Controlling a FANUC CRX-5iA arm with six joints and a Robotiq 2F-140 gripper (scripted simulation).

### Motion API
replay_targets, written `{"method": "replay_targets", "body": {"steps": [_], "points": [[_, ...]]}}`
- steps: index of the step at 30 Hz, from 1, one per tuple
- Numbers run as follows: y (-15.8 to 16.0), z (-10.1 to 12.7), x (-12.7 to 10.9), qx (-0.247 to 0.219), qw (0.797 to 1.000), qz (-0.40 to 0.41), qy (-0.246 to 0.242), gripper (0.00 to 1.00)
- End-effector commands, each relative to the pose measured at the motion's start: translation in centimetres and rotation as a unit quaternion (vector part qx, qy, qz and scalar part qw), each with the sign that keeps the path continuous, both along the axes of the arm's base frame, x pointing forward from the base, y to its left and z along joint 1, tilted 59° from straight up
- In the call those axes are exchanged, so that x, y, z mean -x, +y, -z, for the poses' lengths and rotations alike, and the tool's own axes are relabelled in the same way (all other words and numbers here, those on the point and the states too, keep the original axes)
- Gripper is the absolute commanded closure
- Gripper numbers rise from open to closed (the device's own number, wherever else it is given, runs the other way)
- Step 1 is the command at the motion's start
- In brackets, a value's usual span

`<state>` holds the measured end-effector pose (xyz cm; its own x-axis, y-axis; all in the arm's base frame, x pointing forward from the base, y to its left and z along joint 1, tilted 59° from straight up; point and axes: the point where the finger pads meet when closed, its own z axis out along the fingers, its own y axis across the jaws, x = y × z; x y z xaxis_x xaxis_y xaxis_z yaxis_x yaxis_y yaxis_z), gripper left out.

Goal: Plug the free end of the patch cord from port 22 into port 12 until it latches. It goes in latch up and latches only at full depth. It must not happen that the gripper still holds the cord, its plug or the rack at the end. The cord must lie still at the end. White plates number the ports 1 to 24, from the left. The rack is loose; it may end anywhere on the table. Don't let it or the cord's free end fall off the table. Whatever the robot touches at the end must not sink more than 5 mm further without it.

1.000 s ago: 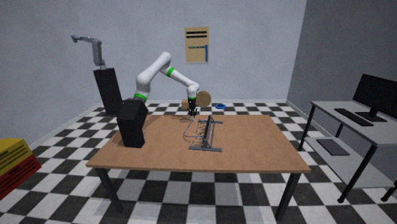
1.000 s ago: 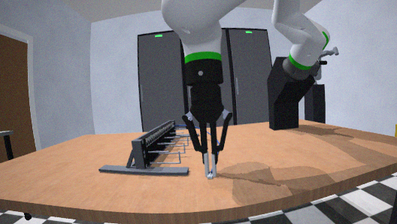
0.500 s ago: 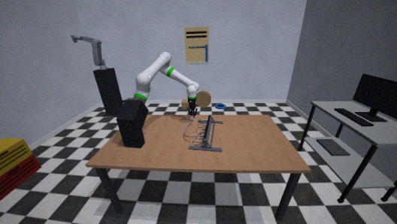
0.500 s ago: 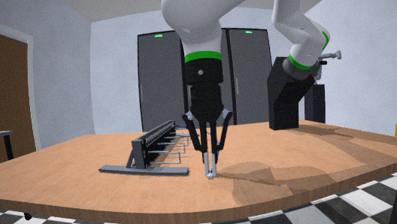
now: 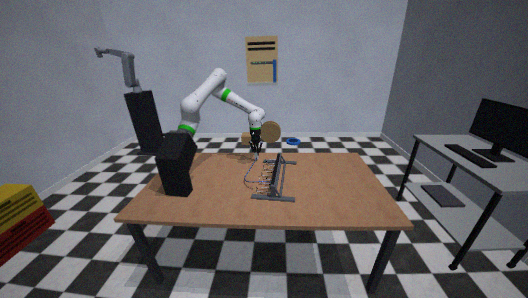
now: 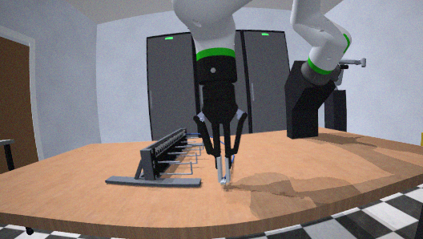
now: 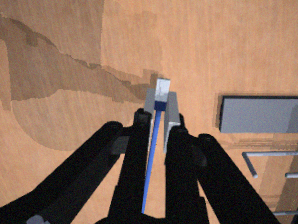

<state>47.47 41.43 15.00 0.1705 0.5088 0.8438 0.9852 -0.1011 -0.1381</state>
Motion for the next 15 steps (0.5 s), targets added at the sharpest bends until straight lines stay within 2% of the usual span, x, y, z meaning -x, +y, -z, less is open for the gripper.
{"method": "replay_targets", "body": {"steps": [1, 15], "points": [[-0.4, -0.2, 0.0, 0.0, 1.0, 0.0, 0.0, 1.0], [-2.3, -1.4, 0.0, 0.0, 1.0, 0.0, 0.0, 1.0]]}}
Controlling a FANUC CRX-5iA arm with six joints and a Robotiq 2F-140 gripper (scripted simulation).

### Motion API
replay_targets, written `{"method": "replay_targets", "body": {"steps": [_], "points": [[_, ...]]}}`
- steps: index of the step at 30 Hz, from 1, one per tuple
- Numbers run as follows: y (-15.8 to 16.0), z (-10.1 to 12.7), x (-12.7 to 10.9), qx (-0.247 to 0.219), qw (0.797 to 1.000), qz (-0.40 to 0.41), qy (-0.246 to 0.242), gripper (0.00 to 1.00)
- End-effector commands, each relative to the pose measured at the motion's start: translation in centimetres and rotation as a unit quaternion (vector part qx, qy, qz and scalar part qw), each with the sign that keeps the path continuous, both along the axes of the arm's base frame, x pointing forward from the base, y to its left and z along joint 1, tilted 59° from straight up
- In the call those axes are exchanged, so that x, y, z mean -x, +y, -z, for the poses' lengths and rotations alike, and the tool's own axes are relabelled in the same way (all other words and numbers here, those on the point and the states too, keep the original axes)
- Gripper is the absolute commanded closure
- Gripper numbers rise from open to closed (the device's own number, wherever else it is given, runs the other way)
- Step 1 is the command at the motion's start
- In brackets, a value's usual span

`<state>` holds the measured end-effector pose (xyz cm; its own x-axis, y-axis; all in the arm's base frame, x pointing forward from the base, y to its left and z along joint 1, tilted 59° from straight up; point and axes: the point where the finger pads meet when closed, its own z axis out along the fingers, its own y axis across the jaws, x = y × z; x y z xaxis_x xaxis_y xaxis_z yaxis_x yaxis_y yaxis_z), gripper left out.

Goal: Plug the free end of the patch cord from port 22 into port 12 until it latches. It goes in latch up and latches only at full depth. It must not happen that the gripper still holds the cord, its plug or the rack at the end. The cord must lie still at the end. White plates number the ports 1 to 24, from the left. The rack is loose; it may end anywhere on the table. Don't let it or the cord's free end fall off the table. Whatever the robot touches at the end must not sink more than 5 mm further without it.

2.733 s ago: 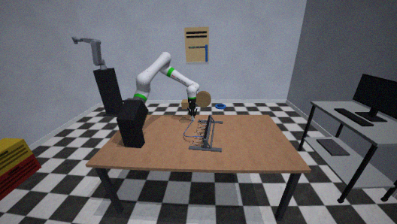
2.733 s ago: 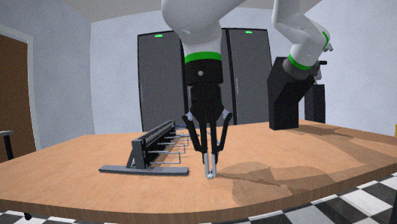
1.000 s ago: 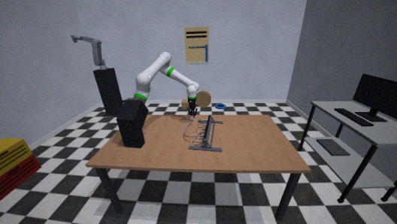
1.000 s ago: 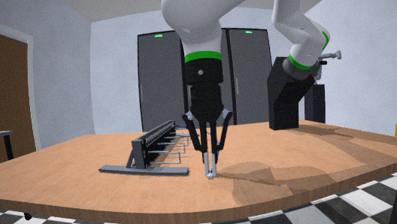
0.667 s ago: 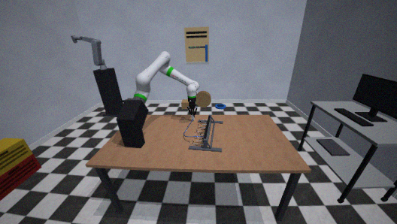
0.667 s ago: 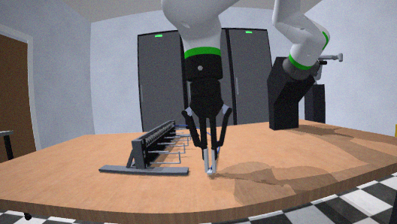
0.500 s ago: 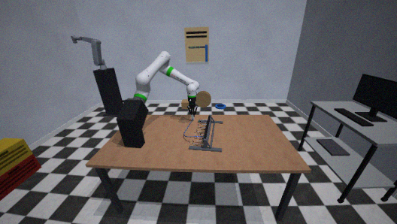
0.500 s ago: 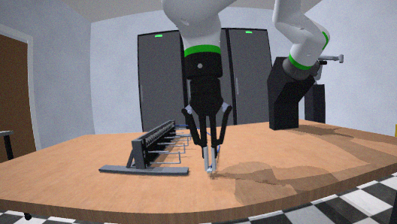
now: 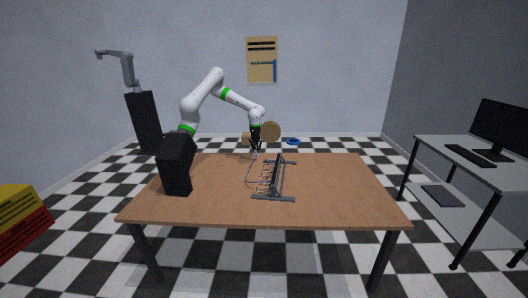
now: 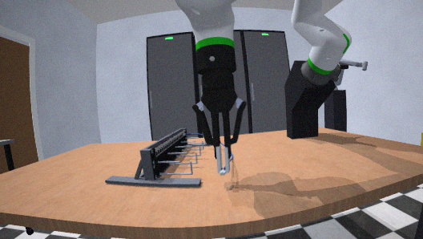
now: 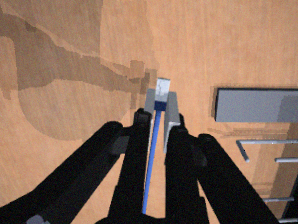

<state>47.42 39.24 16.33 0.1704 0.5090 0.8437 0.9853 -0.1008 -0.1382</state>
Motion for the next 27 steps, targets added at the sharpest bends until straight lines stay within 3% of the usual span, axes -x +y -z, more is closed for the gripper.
{"method": "replay_targets", "body": {"steps": [1, 27], "points": [[-0.2, -0.1, 0.0, 0.0, 1.0, 0.0, 0.0, 1.0], [-1.5, -0.9, 0.0, 0.0, 1.0, 0.0, 0.0, 1.0]]}}
